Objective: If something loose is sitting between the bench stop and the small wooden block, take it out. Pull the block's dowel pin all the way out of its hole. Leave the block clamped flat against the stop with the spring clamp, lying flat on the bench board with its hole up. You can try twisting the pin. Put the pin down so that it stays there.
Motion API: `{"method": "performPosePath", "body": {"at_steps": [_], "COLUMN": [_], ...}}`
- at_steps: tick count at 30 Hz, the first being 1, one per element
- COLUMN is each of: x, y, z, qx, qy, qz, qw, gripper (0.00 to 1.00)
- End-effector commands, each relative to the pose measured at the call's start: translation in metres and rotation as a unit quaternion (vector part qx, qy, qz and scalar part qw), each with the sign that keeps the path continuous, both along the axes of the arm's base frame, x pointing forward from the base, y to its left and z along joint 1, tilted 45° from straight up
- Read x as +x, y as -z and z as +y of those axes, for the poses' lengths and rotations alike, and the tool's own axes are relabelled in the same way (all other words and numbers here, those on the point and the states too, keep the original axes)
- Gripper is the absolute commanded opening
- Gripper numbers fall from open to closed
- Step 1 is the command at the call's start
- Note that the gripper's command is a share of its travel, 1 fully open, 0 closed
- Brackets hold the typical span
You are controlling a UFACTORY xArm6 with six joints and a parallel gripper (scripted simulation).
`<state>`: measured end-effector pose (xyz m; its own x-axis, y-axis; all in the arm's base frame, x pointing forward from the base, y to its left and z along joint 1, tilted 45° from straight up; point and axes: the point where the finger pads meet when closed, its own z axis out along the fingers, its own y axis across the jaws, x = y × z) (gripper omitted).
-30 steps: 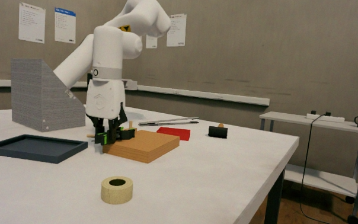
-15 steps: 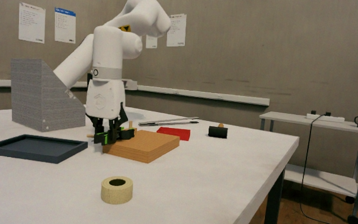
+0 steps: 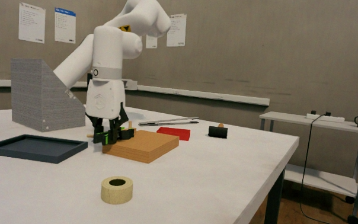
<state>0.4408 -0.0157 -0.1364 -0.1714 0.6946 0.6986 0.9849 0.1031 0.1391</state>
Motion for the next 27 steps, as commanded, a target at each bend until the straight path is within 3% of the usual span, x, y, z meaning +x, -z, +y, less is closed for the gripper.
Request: {"method": "performPosePath", "body": {"at_steps": [1, 27], "x": [0.0012, 0.0012], "y": [-0.0008, -0.0008], "z": [-0.0013, -0.0013], "qx": [-0.001, -0.001], "qy": [0.001, 0.001], "qz": [-0.001, -0.001], "qw": [1.000, 1.000], "gripper": [0.44, 0.50]}}
